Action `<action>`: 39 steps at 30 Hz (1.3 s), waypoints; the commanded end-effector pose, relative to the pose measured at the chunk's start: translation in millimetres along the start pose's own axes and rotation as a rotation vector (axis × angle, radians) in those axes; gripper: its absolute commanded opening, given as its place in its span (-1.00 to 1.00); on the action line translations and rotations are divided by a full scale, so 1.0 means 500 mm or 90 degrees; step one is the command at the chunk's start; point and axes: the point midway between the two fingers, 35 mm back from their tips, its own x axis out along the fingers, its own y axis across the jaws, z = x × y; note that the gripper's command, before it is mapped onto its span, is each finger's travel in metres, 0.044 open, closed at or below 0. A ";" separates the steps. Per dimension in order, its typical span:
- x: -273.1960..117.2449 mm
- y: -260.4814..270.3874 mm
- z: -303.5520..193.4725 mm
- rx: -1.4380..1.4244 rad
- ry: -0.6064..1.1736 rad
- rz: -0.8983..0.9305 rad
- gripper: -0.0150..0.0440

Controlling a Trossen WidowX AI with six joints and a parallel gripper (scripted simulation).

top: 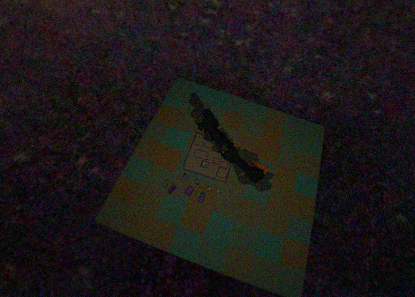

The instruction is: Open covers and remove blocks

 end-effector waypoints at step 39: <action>-0.005 0.124 -0.303 0.003 0.005 0.004 -0.22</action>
